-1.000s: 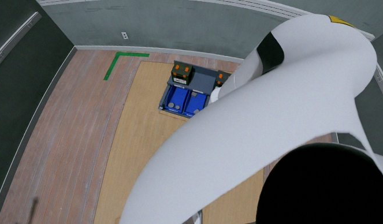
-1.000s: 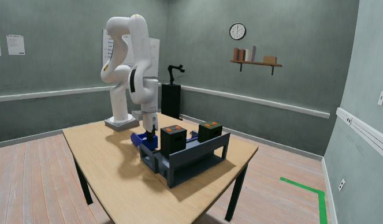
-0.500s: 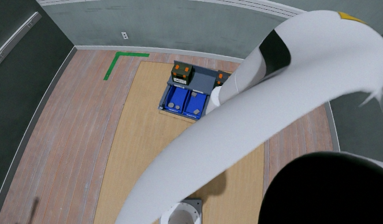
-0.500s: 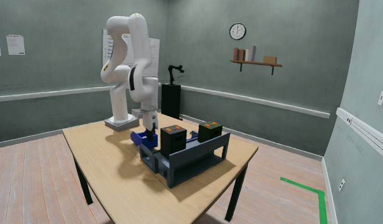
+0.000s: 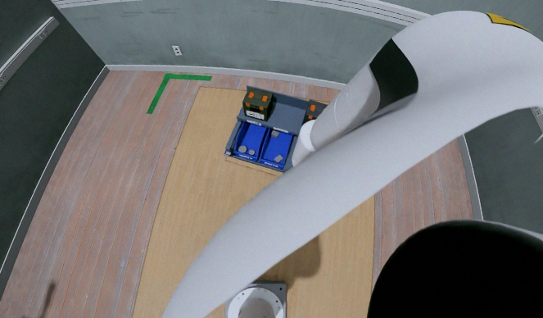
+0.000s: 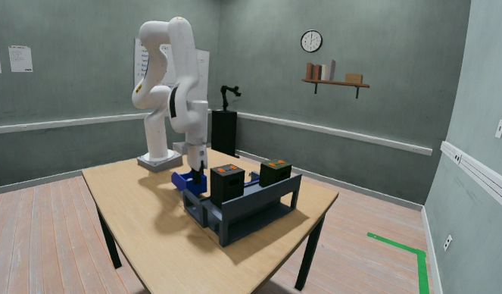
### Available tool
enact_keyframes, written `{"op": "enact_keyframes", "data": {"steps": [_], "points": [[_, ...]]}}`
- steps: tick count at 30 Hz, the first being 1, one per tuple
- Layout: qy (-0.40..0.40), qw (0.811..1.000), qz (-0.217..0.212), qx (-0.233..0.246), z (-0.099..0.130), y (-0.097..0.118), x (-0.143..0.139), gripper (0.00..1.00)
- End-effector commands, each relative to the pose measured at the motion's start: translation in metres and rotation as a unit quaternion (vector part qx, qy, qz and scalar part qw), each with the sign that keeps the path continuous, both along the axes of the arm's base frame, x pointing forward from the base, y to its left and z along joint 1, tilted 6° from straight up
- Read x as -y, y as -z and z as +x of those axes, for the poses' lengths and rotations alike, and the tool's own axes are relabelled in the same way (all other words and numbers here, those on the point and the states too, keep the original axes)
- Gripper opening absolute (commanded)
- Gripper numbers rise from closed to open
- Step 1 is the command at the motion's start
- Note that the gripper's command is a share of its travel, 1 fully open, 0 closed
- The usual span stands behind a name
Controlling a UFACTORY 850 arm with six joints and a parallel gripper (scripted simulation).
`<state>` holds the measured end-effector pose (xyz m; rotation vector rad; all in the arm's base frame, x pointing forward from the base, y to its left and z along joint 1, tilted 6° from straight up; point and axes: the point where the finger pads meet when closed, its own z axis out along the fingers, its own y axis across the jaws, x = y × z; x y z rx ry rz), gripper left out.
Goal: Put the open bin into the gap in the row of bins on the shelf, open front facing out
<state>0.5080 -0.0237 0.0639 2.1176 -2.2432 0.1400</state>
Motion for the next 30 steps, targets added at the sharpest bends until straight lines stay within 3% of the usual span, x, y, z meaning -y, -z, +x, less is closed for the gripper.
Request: {"op": "enact_keyframes", "data": {"steps": [1,30], "points": [[0.000,1.000,0.000,0.001,0.008,-0.001,0.000,0.00],[0.000,1.000,0.000,0.001,0.019,-0.001,0.001,0.00]]}}
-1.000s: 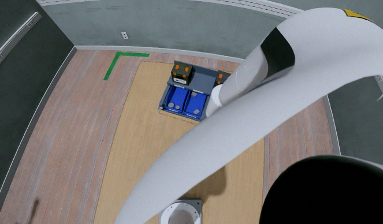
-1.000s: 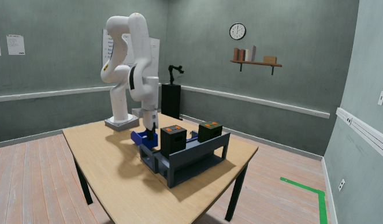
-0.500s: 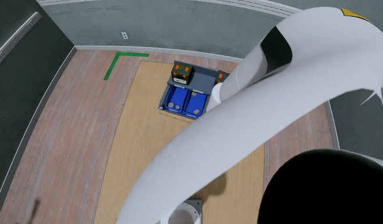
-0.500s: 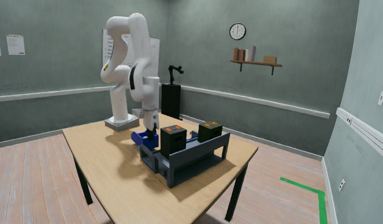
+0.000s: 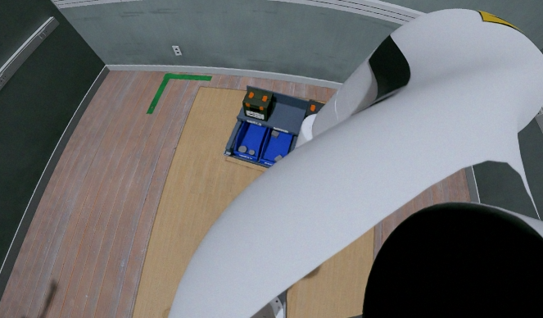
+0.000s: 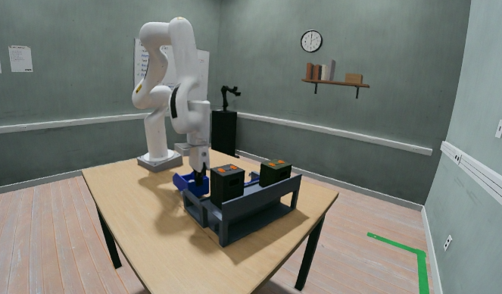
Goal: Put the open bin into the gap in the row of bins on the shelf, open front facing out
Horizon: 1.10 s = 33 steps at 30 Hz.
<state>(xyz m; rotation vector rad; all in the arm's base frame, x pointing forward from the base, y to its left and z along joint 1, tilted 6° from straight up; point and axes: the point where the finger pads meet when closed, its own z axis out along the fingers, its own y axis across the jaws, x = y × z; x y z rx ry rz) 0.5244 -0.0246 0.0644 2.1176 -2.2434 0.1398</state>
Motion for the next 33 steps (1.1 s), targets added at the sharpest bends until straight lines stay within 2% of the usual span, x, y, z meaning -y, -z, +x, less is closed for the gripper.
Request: {"op": "enact_keyframes", "data": {"steps": [1,4,16,21,33], "points": [[0.000,1.000,0.000,0.001,0.005,-0.001,0.000,0.00],[0.000,1.000,0.000,0.001,0.011,-0.001,0.001,0.00],[0.000,1.000,0.000,0.001,0.011,-0.001,0.001,0.00],[0.000,1.000,0.000,0.001,0.021,-0.001,0.001,0.00],[0.000,1.000,0.000,0.001,0.021,-0.001,0.001,0.00]]}}
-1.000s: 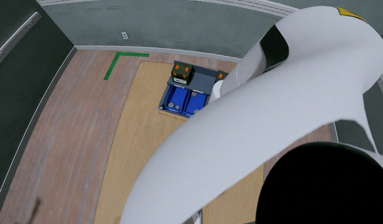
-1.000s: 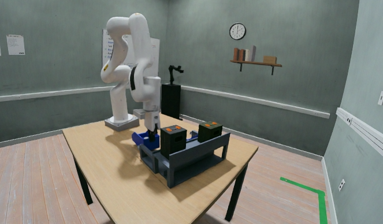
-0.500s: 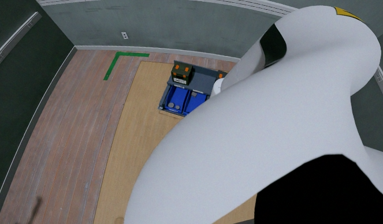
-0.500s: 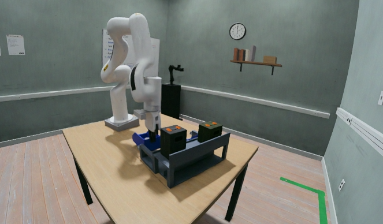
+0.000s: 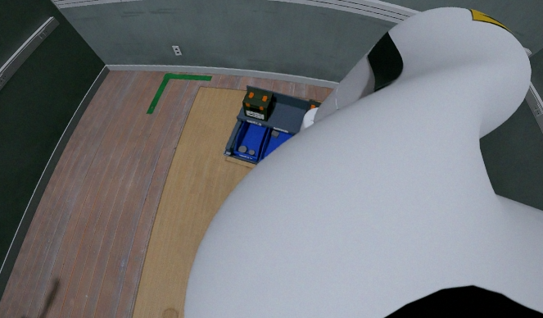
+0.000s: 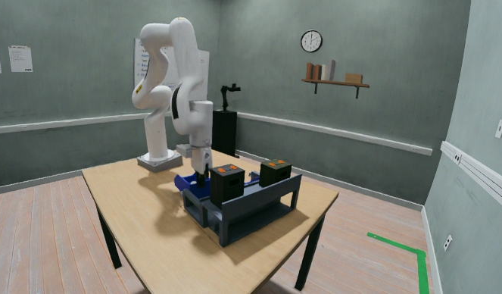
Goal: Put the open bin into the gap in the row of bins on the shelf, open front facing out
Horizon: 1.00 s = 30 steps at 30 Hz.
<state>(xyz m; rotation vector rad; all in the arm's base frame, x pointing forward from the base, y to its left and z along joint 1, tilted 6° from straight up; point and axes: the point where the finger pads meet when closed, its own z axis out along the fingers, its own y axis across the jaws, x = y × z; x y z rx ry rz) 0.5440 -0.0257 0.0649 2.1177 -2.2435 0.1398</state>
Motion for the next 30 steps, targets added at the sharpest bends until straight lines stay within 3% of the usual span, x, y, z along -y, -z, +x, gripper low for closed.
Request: {"op": "enact_keyframes", "data": {"steps": [1,30], "points": [[0.000,1.000,0.000,0.001,0.003,-0.001,0.000,0.00],[0.000,1.000,0.000,0.001,0.021,-0.002,0.001,0.00]]}}
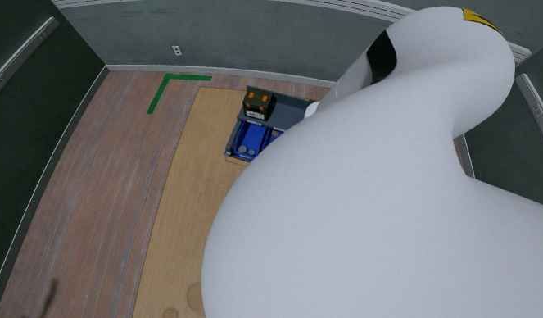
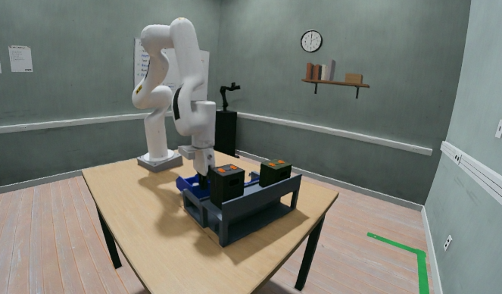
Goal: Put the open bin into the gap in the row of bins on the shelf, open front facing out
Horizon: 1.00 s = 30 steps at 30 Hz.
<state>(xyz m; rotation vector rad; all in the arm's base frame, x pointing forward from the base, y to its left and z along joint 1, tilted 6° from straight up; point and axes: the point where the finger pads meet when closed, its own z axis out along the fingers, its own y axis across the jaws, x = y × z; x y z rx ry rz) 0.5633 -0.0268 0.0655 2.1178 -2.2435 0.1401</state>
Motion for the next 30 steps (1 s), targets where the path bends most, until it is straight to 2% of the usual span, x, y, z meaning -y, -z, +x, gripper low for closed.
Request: {"op": "enact_keyframes", "data": {"steps": [1,30], "points": [[0.000,1.000,0.000,0.001,0.0014,-0.0009,0.0000,0.00],[-0.003,1.000,-0.002,0.030,-0.0012,0.0001,-0.0001,0.00]]}}
